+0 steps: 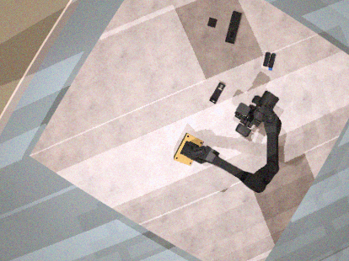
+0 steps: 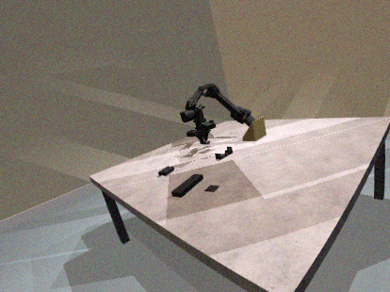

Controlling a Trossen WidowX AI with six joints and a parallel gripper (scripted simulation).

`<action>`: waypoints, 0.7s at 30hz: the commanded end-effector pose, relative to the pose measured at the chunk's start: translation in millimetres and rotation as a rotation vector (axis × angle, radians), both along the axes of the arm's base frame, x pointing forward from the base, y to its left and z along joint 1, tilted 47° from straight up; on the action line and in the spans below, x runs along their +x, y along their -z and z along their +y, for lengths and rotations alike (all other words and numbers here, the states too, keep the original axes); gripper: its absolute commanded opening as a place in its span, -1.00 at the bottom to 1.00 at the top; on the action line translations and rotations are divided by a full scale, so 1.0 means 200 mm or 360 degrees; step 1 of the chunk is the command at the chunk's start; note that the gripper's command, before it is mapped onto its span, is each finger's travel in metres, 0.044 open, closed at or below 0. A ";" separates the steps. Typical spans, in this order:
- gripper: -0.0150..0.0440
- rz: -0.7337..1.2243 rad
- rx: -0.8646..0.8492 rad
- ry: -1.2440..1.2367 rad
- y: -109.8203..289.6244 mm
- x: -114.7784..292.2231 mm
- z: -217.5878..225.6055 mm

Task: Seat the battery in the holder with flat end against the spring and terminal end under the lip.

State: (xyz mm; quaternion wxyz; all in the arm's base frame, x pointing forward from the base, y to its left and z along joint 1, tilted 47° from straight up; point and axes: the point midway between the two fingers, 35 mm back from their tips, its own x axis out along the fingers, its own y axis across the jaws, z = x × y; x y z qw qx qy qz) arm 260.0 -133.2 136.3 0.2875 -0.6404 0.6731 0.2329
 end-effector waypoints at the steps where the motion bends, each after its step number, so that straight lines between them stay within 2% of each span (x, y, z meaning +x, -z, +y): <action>1: -0.23 -0.0066 -0.0004 0.0050 -0.01 0.02 0.03; 21: -0.23 -0.0879 0.0029 0.0832 0.23 0.18 0.33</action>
